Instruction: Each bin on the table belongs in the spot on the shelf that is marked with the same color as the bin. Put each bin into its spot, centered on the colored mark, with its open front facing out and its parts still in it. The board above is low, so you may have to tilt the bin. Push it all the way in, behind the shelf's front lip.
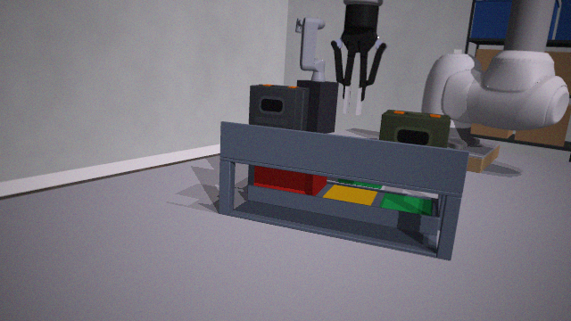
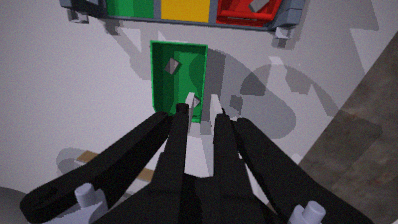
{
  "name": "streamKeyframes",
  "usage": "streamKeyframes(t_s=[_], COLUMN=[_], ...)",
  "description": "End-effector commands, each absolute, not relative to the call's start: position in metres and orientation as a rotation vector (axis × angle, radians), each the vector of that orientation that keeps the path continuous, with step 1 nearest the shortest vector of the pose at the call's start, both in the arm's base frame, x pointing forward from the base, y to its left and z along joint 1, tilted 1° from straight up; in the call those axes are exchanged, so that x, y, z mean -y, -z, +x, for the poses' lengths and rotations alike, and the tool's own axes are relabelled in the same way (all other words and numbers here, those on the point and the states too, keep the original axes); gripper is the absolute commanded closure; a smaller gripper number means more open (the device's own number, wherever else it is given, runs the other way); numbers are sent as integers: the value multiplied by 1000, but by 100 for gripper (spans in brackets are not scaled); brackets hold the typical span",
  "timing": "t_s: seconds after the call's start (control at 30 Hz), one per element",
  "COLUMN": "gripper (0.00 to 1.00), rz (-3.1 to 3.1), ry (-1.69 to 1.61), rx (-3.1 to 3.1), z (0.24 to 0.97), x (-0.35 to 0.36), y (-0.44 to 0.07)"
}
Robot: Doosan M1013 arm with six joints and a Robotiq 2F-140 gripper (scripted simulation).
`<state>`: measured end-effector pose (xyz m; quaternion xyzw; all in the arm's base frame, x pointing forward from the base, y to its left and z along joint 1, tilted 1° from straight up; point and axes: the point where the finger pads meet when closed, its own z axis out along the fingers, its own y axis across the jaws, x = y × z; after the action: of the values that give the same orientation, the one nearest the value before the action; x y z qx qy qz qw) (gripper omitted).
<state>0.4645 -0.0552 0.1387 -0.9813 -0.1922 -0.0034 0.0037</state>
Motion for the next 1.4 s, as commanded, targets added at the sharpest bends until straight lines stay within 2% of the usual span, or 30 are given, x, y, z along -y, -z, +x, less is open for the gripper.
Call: streamKeyframes(t_s=[0.0,1.37], gripper=[76,76], rz=[-3075,-3075], ry=[11,11], rx=[603,603], z=[464,464], x=[55,55], y=[-137,-77])
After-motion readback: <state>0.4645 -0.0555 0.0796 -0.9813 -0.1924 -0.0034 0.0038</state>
